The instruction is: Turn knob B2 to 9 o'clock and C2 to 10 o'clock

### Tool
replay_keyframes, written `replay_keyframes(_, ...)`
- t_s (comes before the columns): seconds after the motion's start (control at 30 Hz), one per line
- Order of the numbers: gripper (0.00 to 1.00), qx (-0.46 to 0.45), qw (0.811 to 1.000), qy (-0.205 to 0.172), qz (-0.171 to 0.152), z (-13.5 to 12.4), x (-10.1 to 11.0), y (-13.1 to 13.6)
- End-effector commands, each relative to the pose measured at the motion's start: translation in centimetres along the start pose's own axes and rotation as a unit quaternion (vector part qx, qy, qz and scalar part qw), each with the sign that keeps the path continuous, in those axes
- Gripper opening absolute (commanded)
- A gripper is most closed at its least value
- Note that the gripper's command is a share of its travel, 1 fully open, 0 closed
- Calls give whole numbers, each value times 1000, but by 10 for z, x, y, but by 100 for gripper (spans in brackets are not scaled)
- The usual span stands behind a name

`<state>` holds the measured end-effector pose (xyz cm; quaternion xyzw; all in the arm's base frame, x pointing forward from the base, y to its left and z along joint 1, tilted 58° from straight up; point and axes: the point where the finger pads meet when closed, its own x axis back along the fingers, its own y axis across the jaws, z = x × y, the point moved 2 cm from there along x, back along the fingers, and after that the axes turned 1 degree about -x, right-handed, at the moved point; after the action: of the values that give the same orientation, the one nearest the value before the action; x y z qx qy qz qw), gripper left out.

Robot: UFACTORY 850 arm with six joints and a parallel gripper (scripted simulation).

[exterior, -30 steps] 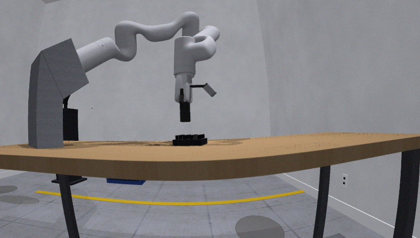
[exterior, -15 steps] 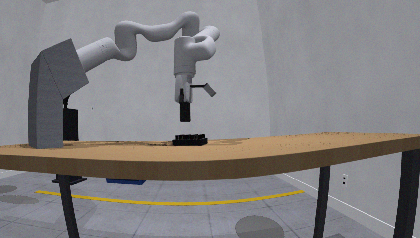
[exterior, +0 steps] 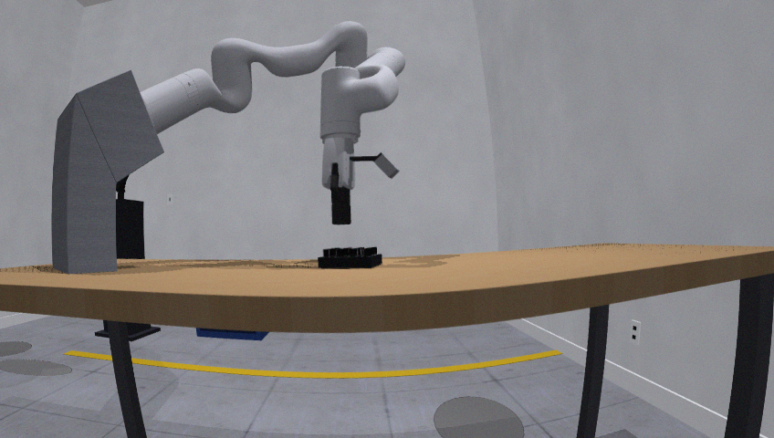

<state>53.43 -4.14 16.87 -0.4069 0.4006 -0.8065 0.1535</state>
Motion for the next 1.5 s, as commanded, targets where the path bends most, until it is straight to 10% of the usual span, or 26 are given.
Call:
replay_keyframes(0.0,19,0,1000,0,0,0,0,0)
replay_keyframes(1.47,19,0,1000,0,0,0,-37,1)
